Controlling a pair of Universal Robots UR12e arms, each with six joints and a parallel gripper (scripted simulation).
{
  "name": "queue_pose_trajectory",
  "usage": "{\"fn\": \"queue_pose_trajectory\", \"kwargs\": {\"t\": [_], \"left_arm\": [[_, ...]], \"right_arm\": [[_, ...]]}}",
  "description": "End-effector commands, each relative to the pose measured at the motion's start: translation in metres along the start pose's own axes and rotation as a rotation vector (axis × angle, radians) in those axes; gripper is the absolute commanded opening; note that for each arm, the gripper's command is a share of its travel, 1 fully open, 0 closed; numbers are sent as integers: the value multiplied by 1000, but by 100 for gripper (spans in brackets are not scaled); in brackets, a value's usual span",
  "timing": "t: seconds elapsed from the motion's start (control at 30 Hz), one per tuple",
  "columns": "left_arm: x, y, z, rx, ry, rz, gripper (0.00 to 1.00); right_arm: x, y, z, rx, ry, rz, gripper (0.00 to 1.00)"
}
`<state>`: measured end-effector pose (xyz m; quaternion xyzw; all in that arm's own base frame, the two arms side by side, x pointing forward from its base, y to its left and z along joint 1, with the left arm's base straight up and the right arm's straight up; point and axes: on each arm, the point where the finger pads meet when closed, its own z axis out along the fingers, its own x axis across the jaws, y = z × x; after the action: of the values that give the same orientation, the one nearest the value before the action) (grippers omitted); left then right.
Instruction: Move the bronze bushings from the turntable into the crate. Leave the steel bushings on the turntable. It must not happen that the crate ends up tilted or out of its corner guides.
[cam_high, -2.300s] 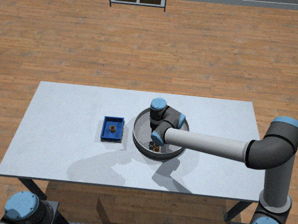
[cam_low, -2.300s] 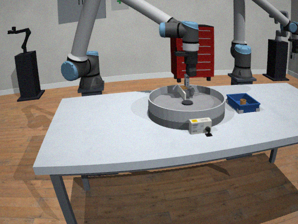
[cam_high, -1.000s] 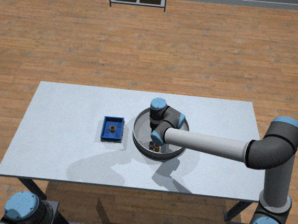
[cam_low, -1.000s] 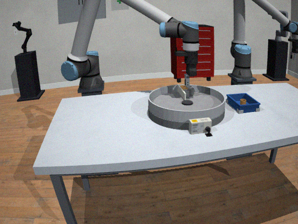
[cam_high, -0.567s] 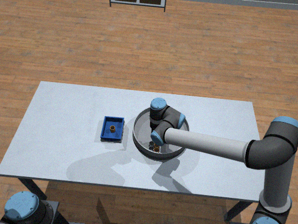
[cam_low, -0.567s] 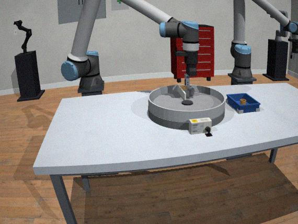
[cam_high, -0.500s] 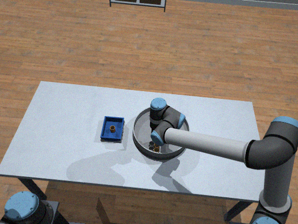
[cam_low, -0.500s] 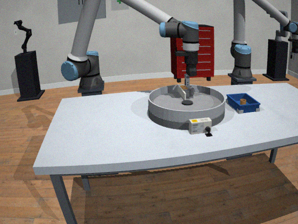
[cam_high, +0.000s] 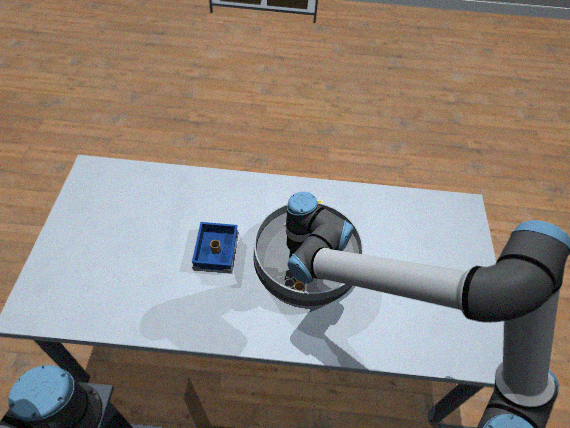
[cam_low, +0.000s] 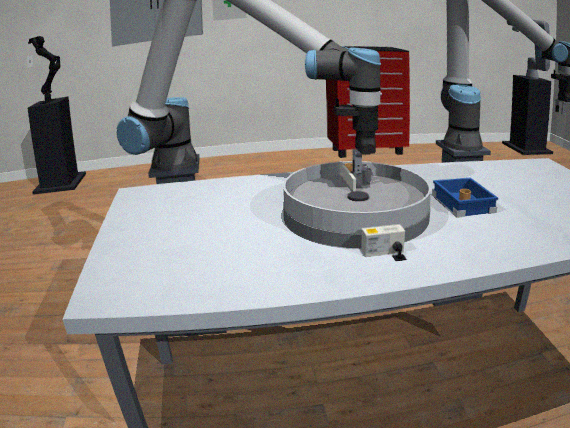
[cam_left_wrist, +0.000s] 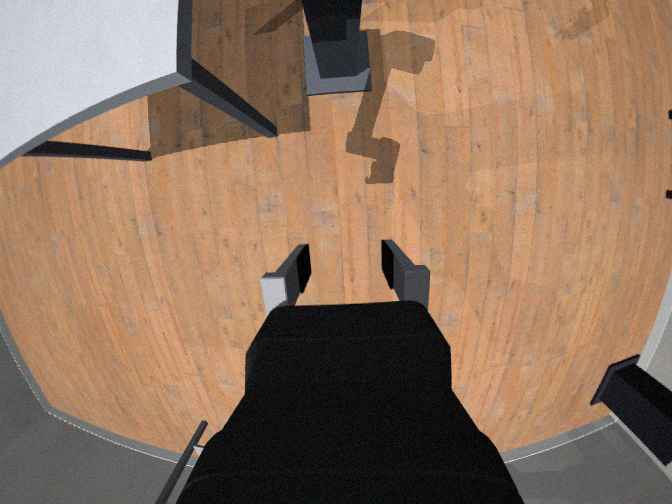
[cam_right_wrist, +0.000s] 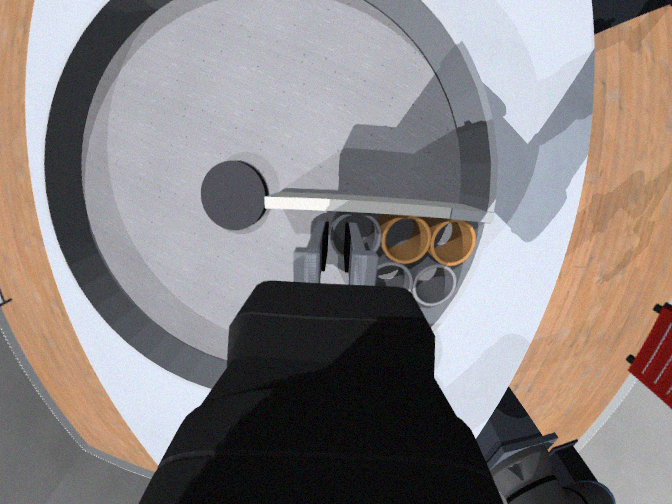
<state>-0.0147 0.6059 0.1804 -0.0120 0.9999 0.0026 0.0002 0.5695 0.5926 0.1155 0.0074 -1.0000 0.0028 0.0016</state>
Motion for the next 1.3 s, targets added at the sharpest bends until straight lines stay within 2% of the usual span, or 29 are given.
{"fn": "queue_pose_trajectory", "kwargs": {"t": [0.0, 1.0, 1.27], "left_arm": [[2, -2, 3, 5, 1, -3, 100], [2, -2, 3, 5, 1, -3, 100], [2, -2, 3, 5, 1, -3, 100]], "right_arm": [[-3, 2, -5, -10, -6, 0, 36], [-2, 1, -3, -7, -4, 0, 36], [-1, 0, 6, -4, -2, 0, 36]]}}
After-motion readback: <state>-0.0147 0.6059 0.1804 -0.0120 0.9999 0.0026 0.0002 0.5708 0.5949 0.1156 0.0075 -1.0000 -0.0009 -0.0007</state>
